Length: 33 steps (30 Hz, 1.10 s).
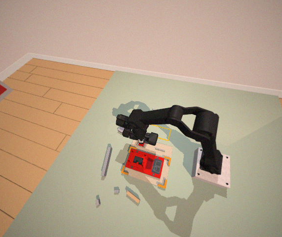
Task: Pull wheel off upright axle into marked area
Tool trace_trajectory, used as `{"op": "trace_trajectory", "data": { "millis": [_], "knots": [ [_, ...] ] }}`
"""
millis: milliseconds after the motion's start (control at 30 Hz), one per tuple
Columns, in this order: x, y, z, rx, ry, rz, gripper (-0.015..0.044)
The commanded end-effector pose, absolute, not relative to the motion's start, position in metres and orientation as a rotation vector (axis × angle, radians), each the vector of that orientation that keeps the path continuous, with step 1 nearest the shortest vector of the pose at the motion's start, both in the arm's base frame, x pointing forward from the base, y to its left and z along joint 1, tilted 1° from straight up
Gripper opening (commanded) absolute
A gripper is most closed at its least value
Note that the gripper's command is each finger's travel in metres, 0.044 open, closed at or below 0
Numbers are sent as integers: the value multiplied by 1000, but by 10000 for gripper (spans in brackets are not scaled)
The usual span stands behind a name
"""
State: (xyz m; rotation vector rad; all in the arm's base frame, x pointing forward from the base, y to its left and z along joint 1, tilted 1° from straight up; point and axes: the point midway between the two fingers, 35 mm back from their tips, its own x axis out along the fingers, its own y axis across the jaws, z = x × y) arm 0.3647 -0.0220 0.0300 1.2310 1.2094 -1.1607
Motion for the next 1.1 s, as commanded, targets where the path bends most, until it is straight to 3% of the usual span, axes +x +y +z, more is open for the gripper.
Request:
{"op": "trace_trajectory", "data": {
  "millis": [0,1067],
  "knots": [
    [364,-22,33,1232,1208,-1163,0],
    [364,-22,43,1234,1203,-1161,0]
  ]
}}
